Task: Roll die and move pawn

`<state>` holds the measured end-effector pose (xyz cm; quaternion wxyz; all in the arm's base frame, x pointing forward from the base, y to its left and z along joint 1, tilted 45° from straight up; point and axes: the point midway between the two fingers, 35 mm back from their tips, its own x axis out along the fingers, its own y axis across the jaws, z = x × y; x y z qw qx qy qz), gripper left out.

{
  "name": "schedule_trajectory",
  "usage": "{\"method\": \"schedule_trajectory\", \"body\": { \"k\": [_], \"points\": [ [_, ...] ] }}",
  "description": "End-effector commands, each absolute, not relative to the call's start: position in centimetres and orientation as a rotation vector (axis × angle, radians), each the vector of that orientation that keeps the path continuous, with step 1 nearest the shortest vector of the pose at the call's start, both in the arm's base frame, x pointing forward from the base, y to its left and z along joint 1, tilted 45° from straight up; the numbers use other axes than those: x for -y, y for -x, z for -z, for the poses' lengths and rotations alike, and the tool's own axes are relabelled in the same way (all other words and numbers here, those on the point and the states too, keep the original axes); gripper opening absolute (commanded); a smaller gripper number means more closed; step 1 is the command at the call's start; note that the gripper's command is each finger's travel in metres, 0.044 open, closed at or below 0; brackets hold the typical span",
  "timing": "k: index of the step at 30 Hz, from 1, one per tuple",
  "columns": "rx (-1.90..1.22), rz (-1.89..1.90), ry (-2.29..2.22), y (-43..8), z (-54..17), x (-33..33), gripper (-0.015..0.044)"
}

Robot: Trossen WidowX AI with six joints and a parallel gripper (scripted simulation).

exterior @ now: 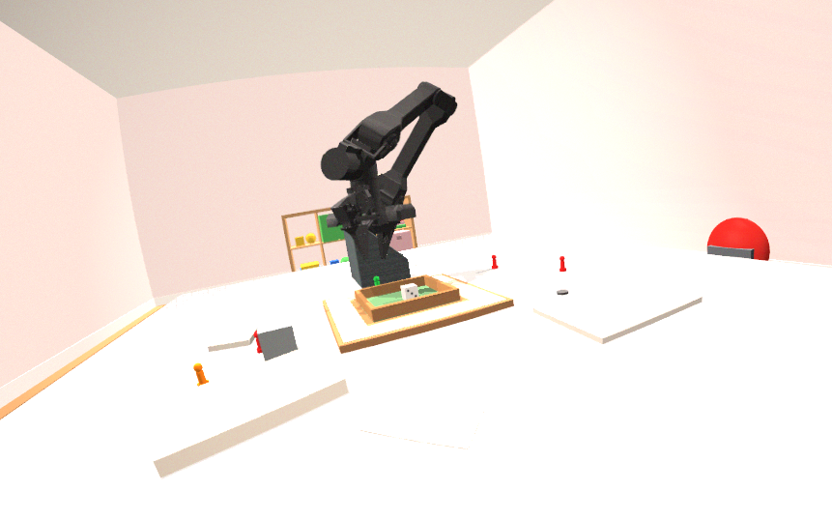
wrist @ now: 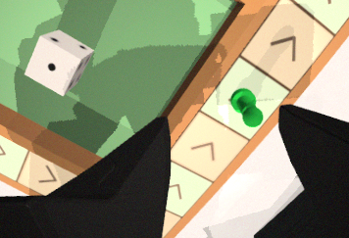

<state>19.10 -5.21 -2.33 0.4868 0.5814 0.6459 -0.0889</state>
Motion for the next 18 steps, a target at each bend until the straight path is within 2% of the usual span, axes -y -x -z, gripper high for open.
{"method": "schedule_trajectory", "body": {
  "k": [1, 18],
  "points": [
    [-1.529, -0.028, -1.212, -16.1, 3.2, 3.7, 0.0200],
    [-1.529, -0.029, -1.213, -16.2, 4.3, 2.5, 0.0200]
  ]
}}
